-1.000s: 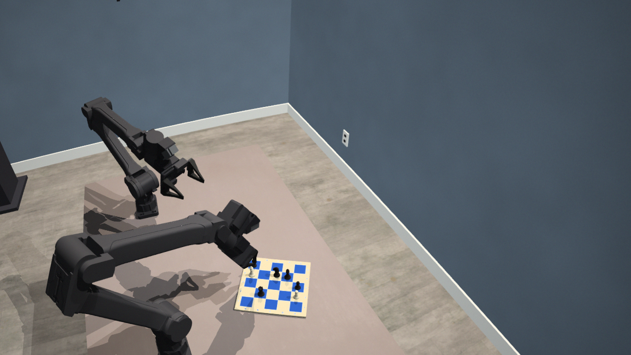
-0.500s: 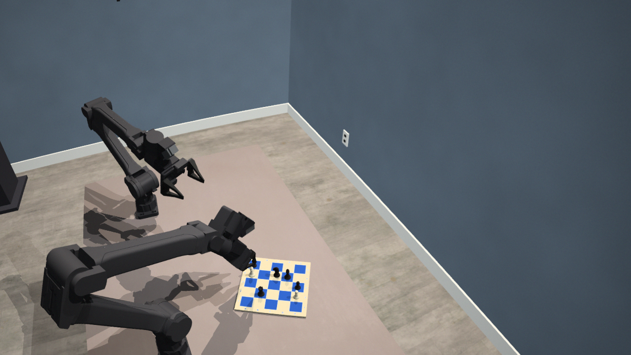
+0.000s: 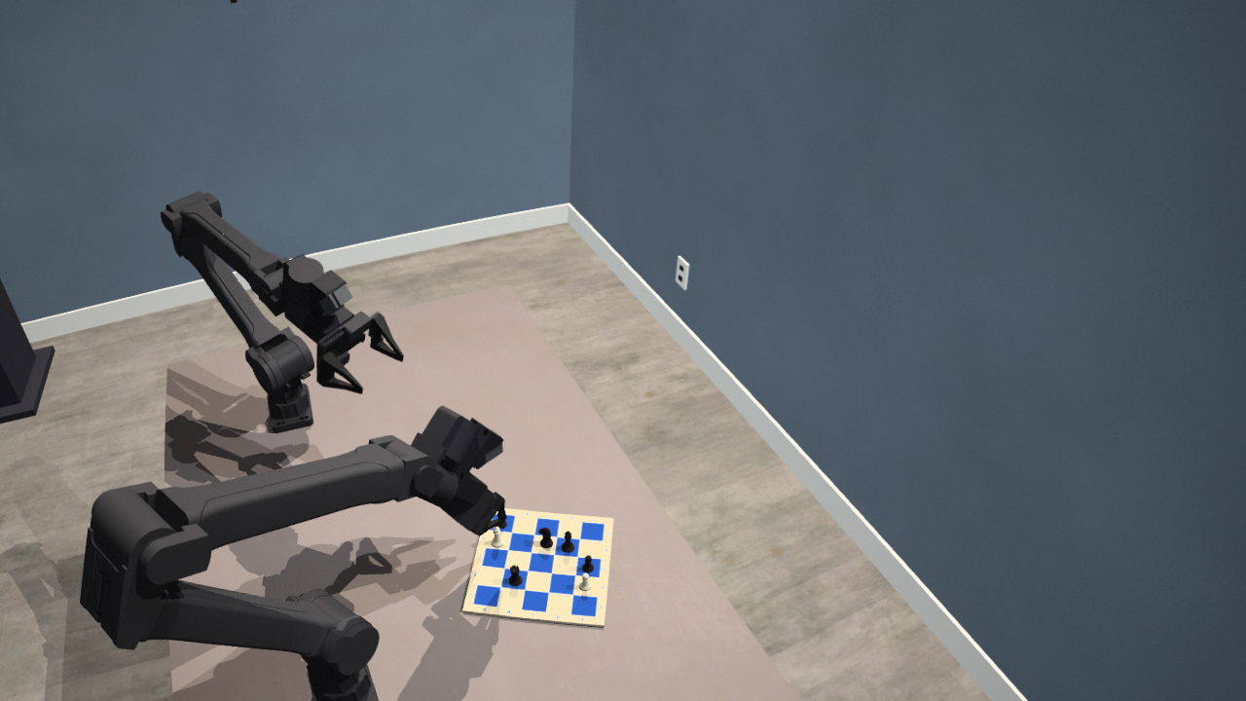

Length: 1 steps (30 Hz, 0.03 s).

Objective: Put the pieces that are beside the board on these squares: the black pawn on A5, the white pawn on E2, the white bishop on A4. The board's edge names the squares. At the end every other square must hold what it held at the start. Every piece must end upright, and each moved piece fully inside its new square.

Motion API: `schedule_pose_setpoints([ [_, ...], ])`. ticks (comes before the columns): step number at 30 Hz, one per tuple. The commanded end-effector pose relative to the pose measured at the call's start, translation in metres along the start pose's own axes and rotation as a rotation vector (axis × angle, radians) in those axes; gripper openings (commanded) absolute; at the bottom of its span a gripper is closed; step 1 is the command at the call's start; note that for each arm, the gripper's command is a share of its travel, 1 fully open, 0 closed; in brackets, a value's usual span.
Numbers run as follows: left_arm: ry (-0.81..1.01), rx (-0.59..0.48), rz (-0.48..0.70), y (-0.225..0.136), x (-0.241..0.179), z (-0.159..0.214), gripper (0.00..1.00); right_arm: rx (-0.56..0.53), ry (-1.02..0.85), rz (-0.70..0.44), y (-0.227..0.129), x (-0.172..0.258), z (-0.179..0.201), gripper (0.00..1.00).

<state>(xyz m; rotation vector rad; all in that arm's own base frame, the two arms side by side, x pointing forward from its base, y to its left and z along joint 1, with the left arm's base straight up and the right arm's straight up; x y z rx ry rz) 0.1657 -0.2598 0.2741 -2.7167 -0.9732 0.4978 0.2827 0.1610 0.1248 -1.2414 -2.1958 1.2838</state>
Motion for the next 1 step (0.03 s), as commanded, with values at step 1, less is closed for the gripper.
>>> schedule_pose_setpoints([
  [1,-0.003,-0.065,0.019,-0.0056,-0.0072,-0.0267,1.00,-0.055,0.019,0.010,-0.0068,-0.0040,-0.0240,0.60],
])
Point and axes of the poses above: on each arm, the point where the finger pads meet when closed, its own y axis out along the fingers, its own x axis across the jaws, z = x × y, the point moved 3 cm from there along -y, back along the fingers, and after that the axes turned 15 degrees about -y, right-handed, at the moved point
